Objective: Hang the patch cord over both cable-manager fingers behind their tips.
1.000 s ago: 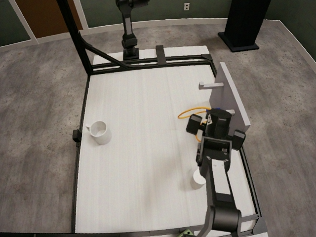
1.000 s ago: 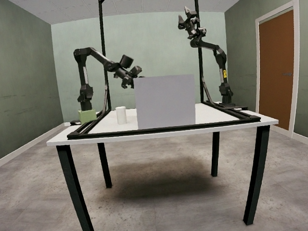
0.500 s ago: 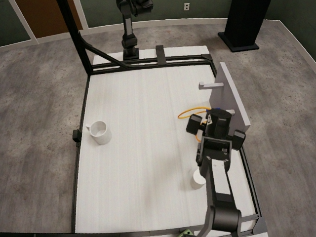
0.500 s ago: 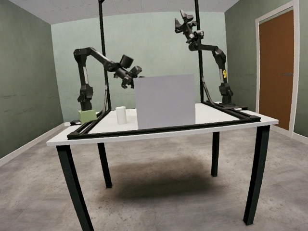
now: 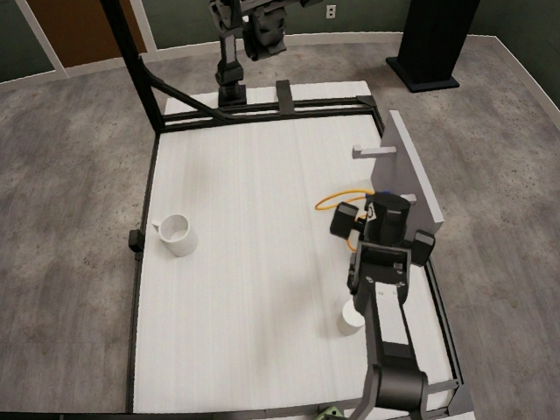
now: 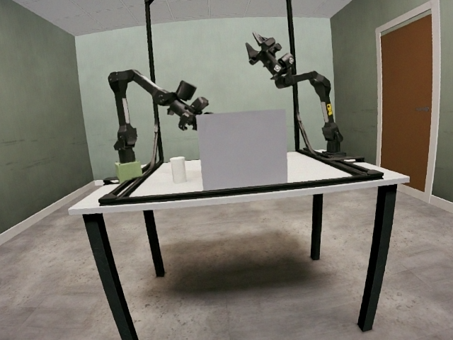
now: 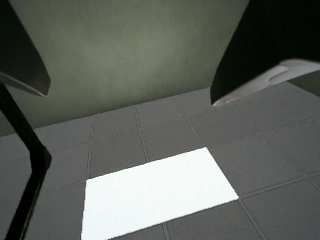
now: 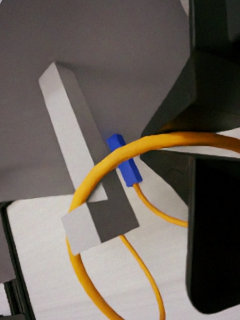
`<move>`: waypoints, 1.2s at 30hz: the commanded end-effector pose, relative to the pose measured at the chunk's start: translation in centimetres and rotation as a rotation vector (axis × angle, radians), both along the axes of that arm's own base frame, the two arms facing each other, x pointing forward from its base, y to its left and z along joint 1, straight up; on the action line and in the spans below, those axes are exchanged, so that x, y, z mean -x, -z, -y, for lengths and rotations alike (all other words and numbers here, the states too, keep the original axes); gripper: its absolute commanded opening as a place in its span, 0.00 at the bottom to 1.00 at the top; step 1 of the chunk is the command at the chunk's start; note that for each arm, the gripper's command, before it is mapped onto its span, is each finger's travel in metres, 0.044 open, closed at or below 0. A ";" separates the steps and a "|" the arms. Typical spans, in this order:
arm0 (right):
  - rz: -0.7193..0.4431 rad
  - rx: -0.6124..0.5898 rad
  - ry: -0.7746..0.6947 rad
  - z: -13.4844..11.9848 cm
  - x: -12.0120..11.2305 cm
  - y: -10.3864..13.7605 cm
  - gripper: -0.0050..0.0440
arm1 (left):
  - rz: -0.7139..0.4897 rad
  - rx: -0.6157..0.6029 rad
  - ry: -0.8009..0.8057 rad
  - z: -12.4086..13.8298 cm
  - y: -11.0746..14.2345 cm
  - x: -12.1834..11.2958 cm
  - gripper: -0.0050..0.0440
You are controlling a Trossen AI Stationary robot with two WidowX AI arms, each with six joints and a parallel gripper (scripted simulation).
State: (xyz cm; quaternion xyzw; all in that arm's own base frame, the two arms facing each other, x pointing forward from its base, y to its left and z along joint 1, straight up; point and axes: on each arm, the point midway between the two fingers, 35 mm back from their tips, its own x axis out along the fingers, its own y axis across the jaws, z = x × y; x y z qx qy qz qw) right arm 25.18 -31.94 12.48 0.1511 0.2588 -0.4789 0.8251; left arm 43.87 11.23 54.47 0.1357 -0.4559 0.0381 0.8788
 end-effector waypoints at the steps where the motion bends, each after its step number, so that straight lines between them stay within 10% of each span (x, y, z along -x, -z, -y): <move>1: 0.012 0.015 -0.001 0.2 -0.1 -0.8 0.15 | -0.063 0.021 -0.010 -1.1 2.7 -1.3 1.00; 36: 0.012 0.015 -0.001 0.2 -0.1 -0.8 0.15 | -0.611 0.248 -0.099 -7.9 28.0 -5.7 1.00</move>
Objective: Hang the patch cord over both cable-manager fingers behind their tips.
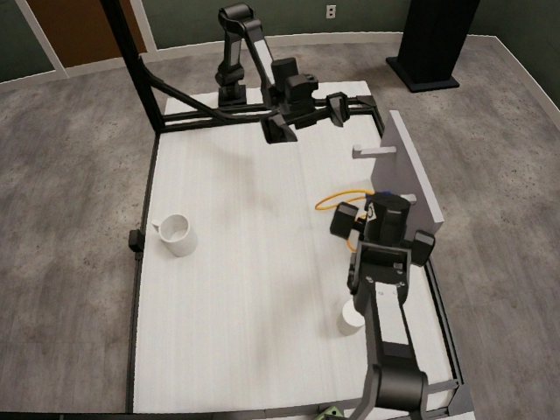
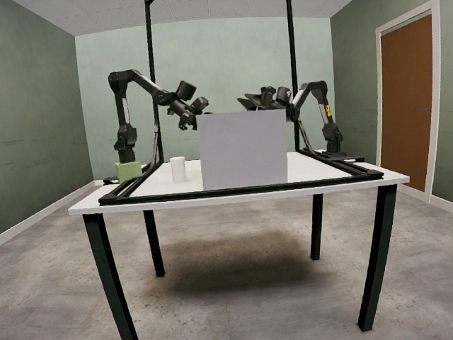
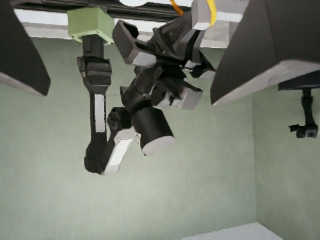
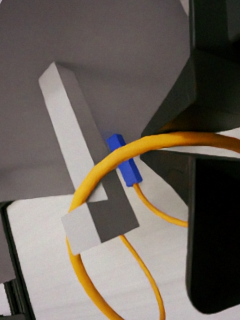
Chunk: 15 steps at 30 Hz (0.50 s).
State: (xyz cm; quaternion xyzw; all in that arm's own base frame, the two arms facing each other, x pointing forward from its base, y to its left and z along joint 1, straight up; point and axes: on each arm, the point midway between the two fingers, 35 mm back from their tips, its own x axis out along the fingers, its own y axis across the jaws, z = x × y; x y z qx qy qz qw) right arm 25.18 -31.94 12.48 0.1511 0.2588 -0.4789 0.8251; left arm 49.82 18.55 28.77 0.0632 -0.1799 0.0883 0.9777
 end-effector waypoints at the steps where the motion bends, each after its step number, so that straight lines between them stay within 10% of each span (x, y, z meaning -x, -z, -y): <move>1: 0.012 0.015 -0.001 0.2 -0.1 -0.8 0.15 | -0.064 0.031 -0.012 -0.7 3.2 0.4 1.00; 15: 0.012 0.015 -0.001 0.2 -0.1 -0.8 0.15 | -0.291 0.144 -0.051 -1.8 13.8 2.8 1.00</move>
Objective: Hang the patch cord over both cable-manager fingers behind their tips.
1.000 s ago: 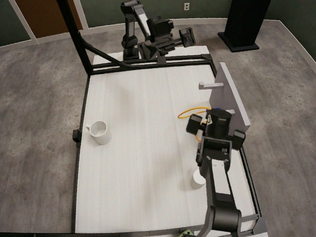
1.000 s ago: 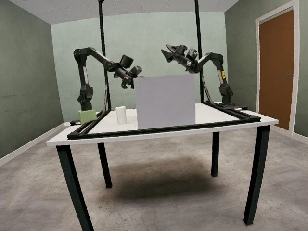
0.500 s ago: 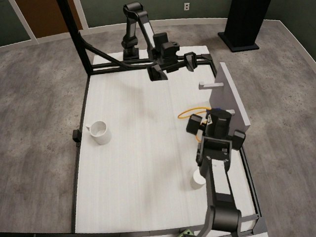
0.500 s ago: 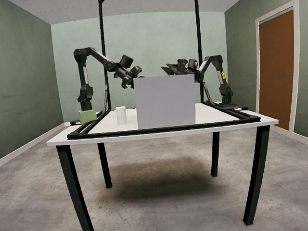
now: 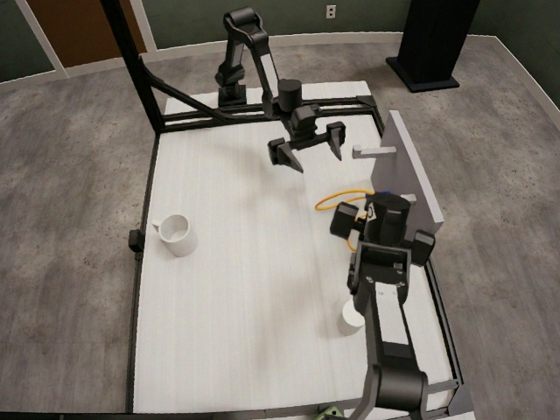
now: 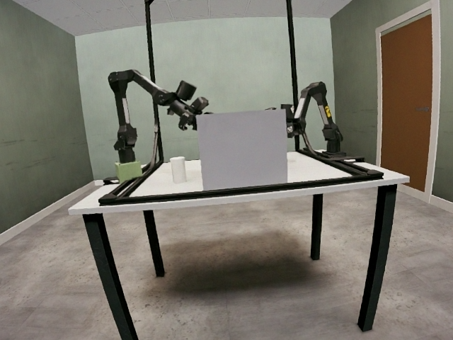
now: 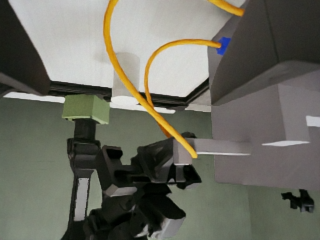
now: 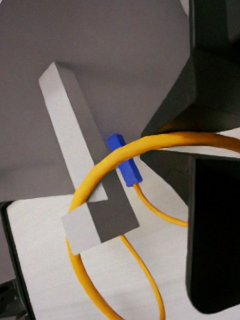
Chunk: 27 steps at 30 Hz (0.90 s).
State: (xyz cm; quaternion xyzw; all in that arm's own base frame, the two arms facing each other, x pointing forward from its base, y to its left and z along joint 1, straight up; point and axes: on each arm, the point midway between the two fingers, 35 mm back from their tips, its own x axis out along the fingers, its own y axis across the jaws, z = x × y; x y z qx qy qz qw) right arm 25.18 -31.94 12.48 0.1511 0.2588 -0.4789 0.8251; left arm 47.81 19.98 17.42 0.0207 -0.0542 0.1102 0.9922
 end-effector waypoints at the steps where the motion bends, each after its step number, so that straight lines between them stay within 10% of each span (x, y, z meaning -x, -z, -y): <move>1: 0.012 0.015 -0.001 0.2 -0.1 -0.8 0.15 | -0.068 0.037 -0.014 -0.4 3.2 1.1 1.00; 27: 0.012 0.015 -0.001 0.2 -0.1 -0.8 0.15 | -0.086 0.047 -0.018 -0.4 4.0 1.0 1.00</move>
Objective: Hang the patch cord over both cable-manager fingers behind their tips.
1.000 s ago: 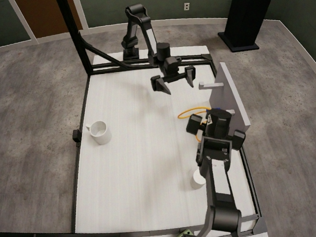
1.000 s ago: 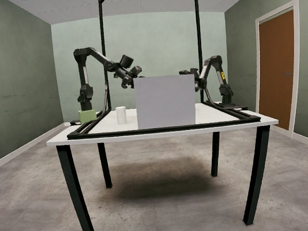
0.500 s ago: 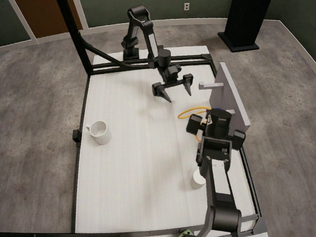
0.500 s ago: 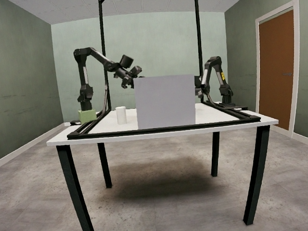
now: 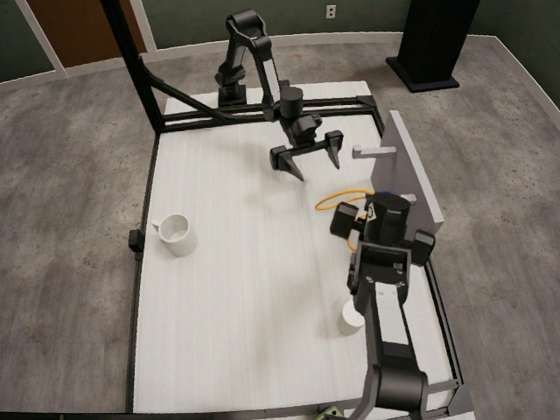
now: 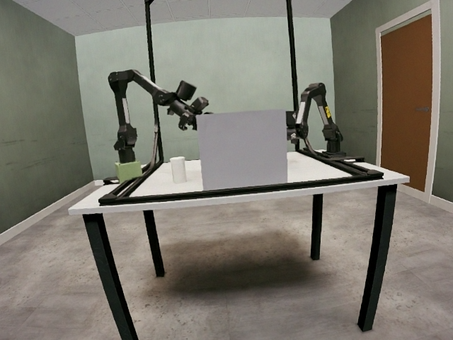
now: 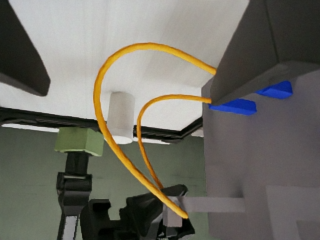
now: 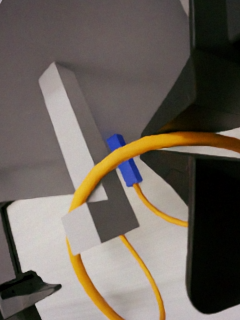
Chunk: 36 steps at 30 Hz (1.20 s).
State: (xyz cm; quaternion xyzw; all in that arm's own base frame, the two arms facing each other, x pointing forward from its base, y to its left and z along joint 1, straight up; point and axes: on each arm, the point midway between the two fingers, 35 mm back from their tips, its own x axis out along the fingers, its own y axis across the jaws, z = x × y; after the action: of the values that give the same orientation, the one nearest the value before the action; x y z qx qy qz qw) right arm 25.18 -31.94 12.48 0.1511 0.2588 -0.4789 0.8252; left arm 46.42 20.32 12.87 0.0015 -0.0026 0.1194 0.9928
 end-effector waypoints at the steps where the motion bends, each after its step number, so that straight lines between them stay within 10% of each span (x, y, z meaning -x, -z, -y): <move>1: 0.012 0.015 -0.001 0.2 -0.1 -0.8 0.15 | 0.012 -0.004 0.000 -0.1 -0.5 -0.4 1.00; 36: 0.012 0.015 -0.001 0.2 -0.1 -0.8 0.15 | 0.012 -0.003 -0.001 -0.1 -0.6 -3.7 1.00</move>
State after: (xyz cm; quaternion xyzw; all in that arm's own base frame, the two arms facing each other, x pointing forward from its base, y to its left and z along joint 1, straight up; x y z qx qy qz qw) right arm 25.18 -31.94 12.48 0.1511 0.2588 -0.4789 0.8252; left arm 49.44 20.37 12.68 0.0005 -0.0001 0.1197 0.9928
